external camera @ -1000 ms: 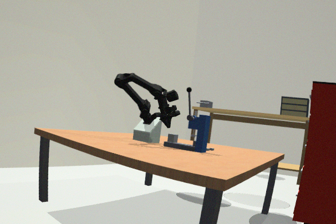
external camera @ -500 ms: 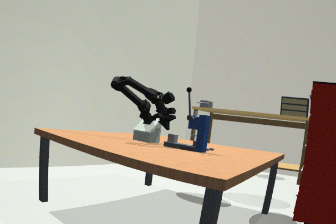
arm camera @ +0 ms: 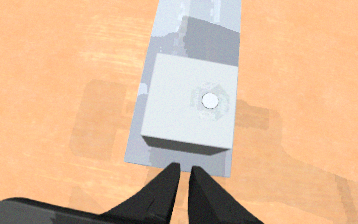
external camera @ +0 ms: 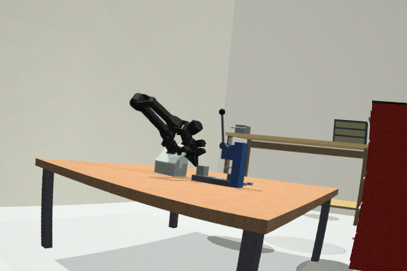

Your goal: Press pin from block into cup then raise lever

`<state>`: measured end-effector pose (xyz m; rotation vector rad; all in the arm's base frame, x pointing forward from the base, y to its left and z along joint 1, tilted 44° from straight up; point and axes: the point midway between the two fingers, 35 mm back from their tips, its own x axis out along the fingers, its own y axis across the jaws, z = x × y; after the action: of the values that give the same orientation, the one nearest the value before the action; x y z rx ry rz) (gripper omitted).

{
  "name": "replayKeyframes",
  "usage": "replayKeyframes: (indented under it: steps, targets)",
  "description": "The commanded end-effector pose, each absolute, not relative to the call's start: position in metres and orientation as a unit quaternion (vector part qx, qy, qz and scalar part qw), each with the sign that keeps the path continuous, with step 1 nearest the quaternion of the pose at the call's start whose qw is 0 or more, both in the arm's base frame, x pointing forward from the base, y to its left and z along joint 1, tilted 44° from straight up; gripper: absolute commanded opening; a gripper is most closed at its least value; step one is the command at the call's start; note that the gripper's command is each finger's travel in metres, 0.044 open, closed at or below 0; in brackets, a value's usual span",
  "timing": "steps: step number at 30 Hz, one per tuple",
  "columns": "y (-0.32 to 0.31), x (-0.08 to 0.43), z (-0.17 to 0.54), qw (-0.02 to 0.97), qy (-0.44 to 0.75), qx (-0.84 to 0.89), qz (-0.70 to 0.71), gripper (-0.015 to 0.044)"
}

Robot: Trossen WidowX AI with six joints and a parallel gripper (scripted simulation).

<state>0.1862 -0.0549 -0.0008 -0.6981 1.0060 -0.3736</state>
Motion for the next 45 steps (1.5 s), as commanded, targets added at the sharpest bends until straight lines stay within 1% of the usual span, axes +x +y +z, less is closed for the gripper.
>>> replayKeyframes:
  steps: [1, 10, 26, 45]
  targets:
    - [-0.062, 0.184, -0.009, 0.799, 0.473, -0.328, -0.172, 0.003]
    - [-0.068, 0.186, -0.017, 0.798, 0.474, -0.329, -0.172, 0.003]
    - [-0.069, 0.21, -0.019, 0.802, 0.469, -0.329, -0.171, 0.003]
    - [-0.071, 0.237, -0.021, 0.823, 0.431, -0.336, -0.155, 0.003]
